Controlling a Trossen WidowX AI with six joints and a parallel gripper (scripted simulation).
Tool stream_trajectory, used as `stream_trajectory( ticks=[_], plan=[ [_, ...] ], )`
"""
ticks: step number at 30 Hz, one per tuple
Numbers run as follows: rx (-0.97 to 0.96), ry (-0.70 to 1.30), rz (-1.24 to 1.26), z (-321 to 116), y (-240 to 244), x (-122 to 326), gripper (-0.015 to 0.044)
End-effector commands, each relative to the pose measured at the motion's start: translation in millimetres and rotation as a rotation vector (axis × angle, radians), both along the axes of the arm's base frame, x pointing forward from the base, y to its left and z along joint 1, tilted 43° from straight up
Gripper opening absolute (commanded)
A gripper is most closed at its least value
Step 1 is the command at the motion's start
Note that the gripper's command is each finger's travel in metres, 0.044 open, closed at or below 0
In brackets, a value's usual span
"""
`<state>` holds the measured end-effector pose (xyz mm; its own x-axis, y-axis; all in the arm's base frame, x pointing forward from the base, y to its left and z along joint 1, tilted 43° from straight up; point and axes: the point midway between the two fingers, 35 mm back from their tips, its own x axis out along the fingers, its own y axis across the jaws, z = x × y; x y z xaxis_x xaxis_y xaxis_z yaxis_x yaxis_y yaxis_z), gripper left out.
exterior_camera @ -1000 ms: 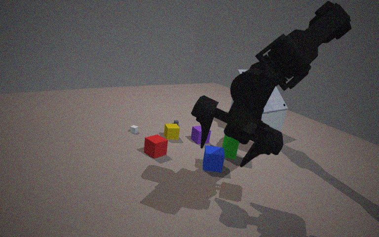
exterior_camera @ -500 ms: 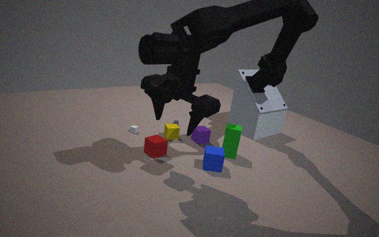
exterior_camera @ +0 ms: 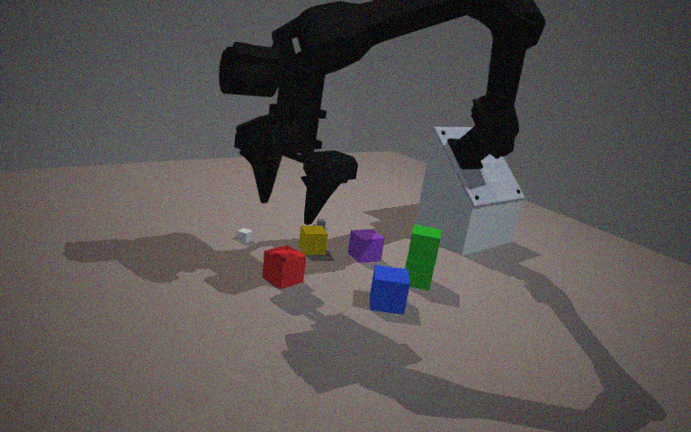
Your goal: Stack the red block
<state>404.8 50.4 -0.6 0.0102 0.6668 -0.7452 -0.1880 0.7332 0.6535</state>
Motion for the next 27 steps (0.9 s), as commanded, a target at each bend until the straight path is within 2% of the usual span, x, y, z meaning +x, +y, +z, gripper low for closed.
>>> stream_trajectory(
  ticks=[1, 27],
  plan=[
    [0.008, 0.022, 0.003, -22.4, 20.3, -4.8, 0.044],
    [0.01, 0.023, 0.003, -56.1, 50.7, -6.1, 0.044]
  ],
)
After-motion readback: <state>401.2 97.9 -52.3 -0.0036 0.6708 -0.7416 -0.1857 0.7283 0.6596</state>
